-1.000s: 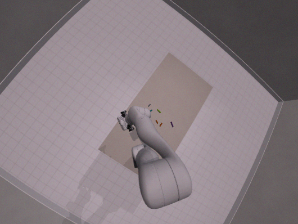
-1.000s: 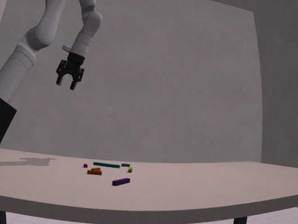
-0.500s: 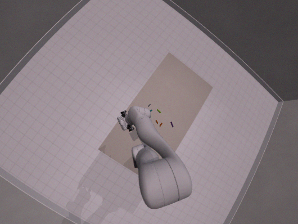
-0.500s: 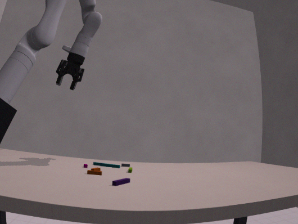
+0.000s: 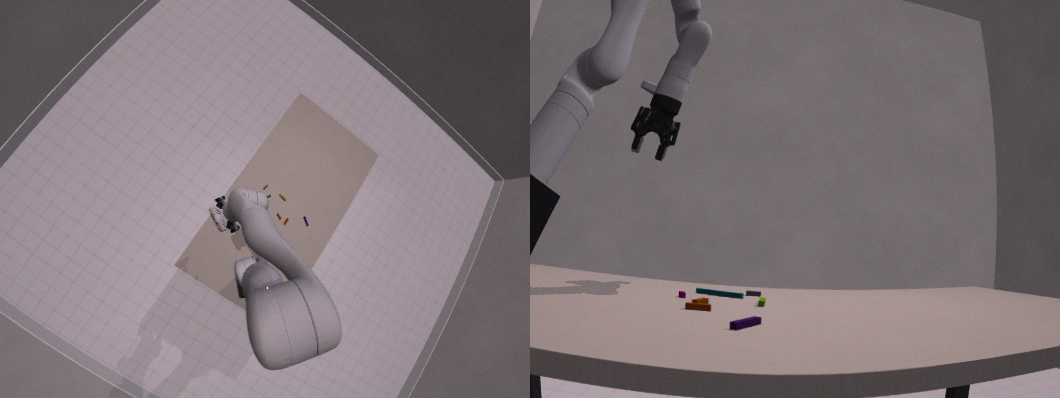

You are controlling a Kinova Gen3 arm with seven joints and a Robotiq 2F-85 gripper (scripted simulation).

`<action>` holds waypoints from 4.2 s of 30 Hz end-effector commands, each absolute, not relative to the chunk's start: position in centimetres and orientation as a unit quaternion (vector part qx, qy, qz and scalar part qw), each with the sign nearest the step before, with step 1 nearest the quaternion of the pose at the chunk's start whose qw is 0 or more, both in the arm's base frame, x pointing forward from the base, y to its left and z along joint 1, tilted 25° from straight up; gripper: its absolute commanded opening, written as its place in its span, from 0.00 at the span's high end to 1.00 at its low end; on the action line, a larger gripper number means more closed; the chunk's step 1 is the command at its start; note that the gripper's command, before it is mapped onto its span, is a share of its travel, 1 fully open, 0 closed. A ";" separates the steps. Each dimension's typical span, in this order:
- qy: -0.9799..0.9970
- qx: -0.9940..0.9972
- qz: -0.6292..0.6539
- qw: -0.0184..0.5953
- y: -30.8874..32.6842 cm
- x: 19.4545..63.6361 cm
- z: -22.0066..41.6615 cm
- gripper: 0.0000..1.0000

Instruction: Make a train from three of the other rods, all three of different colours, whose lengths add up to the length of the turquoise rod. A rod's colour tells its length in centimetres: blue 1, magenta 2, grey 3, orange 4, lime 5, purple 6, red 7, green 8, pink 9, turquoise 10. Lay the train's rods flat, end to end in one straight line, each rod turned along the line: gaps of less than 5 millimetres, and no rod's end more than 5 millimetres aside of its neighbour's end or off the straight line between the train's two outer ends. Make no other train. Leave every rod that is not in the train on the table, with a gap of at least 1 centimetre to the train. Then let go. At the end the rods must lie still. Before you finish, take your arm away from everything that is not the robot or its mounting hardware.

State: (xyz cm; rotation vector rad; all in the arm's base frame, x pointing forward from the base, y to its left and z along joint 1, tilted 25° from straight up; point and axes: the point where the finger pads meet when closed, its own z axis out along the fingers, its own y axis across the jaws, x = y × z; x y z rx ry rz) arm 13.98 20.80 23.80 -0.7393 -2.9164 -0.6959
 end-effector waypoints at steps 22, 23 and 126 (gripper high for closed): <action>-0.969 -0.141 -0.199 -0.040 19.0 17.5 22.1 0.00; -0.970 -0.134 -0.197 -0.044 18.9 17.7 22.0 0.00; -0.954 0.231 -0.056 -0.184 12.9 27.4 18.3 0.00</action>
